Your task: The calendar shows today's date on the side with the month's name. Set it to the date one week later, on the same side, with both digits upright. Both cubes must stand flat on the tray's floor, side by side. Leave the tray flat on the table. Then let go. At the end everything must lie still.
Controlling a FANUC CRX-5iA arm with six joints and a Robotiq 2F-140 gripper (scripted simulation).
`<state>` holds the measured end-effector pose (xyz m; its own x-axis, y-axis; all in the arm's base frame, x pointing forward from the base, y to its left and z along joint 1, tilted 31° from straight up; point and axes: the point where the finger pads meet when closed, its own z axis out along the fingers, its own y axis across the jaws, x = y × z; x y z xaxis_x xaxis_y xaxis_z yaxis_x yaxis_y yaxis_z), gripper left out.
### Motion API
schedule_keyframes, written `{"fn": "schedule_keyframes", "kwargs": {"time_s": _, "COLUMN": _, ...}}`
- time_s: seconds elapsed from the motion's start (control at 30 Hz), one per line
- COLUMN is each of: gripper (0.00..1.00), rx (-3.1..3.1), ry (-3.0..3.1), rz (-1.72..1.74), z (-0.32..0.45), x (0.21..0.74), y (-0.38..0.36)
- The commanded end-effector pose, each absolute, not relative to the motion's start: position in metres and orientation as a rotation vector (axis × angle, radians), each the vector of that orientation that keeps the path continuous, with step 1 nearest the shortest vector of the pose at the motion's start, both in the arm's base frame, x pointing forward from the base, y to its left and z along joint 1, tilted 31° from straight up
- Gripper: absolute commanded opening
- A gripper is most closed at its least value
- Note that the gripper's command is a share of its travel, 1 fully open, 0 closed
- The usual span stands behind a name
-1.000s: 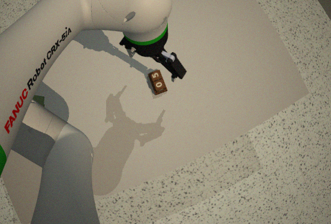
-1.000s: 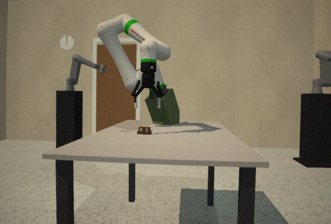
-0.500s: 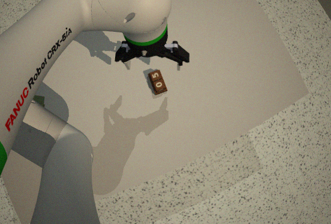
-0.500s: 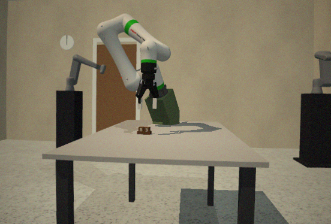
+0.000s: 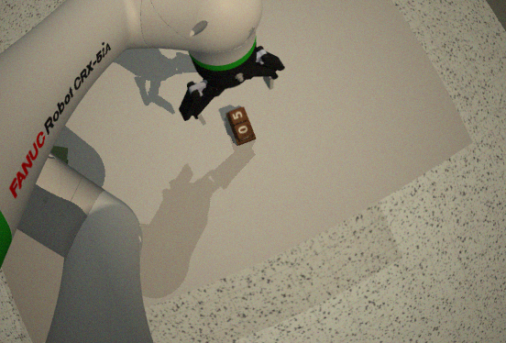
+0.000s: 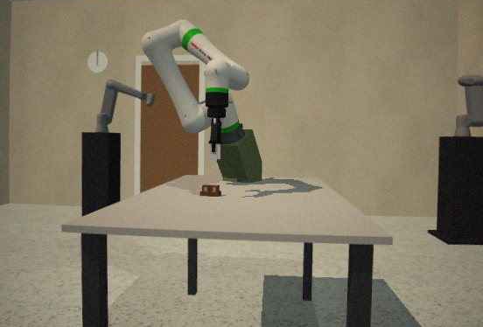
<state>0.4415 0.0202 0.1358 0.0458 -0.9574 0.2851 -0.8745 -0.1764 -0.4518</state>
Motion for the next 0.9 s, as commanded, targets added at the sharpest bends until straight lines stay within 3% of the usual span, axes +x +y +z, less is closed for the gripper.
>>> {"fn": "schedule_keyframes", "kwargs": {"time_s": 0.0, "gripper": 1.0, "rx": -2.348, "ry": 1.741, "rz": -0.804, "z": 0.1346, "x": 0.4418, "y": 0.0196}}
{"fn": "schedule_keyframes", "kwargs": {"time_s": 0.87, "gripper": 1.0, "rx": -3.132, "ry": 0.509, "rz": -0.858, "z": 0.1291, "x": 0.4447, "y": 0.0185}}
